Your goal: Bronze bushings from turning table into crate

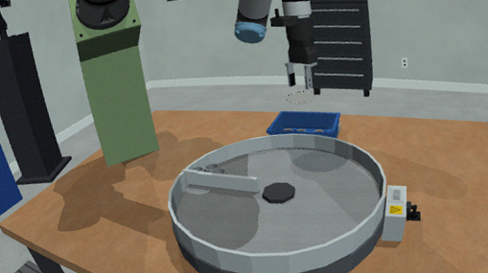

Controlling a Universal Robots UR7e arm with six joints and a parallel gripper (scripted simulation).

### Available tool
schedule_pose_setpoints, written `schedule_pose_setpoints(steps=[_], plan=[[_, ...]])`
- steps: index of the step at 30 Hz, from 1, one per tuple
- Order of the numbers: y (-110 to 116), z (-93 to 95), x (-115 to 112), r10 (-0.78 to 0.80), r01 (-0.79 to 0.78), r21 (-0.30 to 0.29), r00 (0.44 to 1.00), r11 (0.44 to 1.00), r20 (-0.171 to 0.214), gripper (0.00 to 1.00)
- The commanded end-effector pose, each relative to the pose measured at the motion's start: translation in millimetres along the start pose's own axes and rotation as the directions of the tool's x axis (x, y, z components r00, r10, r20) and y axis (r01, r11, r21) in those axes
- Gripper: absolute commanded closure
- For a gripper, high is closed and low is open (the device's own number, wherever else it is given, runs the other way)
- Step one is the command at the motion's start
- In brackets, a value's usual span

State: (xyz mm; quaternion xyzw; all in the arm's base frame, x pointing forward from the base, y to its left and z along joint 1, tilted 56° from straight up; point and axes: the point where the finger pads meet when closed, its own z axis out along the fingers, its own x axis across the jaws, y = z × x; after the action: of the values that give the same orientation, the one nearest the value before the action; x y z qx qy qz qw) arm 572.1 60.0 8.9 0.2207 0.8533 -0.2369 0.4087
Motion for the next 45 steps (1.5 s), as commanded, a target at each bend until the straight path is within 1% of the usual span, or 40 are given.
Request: schedule_pose_setpoints(steps=[1, 6, 7, 11, 23, 24, 28, 40, 41, 45], plan=[[0.3, -3.3, -0.5, 0.230, -0.230, 0.001, 0.973, 0.973, 0.000, 0.00], [0.3, -3.3, -0.5, 0.230, -0.230, 0.001, 0.973, 0.973, 0.000, 0.00], [0.3, -1.1, -0.3, 0.047, -0.047, -0.001, 0.999, 0.999, 0.001, 0.00], [0.3, -3.3, -0.5, 0.232, -0.232, 0.001, 0.973, 0.973, 0.000, 0.00], [0.3, -3.3, -0.5, 0.232, -0.232, 0.001, 0.973, 0.973, 0.000, 0.00], [0.3, -1.1, -0.3, 0.048, -0.048, -0.001, 0.999, 0.999, 0.001, 0.00], [0.4, -3.3, -0.4, 0.233, -0.233, 0.001, 0.972, 0.972, 0.000, 0.00], [0.4, -3.3, -0.4, 0.233, -0.233, 0.001, 0.972, 0.972, 0.000, 0.00], [0.3, -1.1, -0.3, 0.050, -0.050, -0.001, 0.999, 0.999, 0.001, 0.00], [0.4, -3.3, -0.4, 0.234, -0.234, 0.001, 0.972, 0.972, 0.000, 0.00]])
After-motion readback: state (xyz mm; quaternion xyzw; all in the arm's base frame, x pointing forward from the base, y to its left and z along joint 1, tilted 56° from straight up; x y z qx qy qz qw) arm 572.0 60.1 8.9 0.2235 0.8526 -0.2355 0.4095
